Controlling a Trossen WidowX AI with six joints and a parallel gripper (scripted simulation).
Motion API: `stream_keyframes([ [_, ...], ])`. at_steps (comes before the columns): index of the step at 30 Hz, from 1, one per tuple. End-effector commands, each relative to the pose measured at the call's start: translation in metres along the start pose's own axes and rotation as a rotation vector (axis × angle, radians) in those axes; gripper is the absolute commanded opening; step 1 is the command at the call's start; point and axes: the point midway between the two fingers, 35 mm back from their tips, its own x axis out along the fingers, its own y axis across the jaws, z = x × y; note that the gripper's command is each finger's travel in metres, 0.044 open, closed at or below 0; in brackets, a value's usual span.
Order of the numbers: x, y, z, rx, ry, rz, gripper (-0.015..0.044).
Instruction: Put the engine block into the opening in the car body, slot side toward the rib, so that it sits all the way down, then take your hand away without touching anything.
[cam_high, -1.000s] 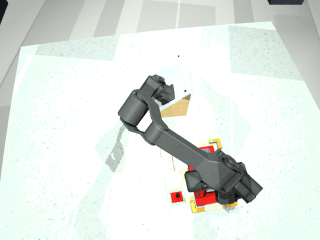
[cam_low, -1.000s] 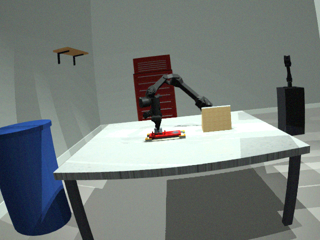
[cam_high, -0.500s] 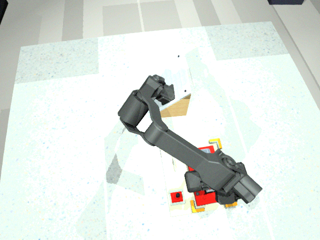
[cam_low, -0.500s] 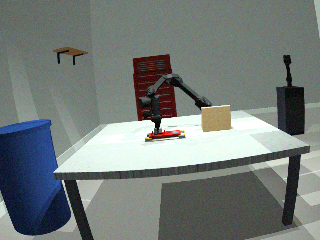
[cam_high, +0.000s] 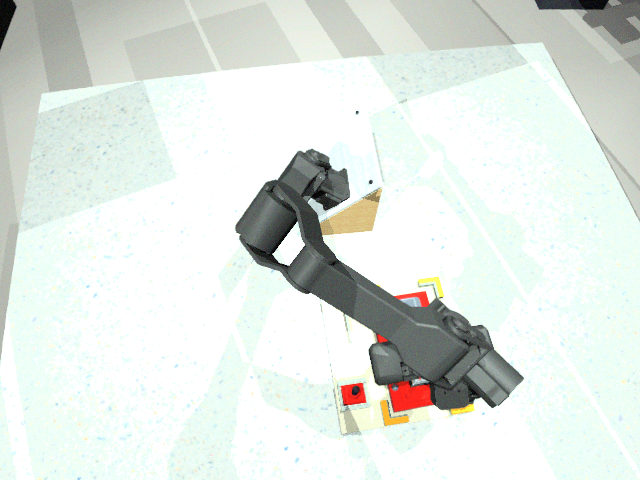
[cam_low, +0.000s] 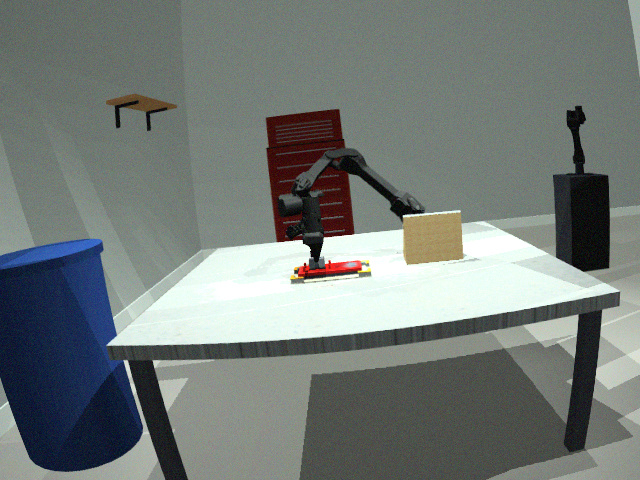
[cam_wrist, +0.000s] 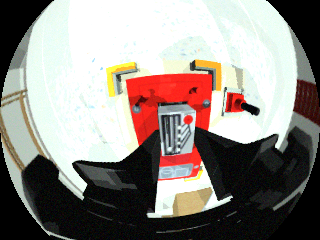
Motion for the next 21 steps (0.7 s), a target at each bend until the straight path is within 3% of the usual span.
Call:
stream_keyframes([
  [1, 0.0014, -0.0005, 0.0002, -0.003, -0.003, -0.005, 0.0159],
  [21, 0.005, -0.0007, 0.0002, -0.003, -0.003, -0.005, 0.0159],
])
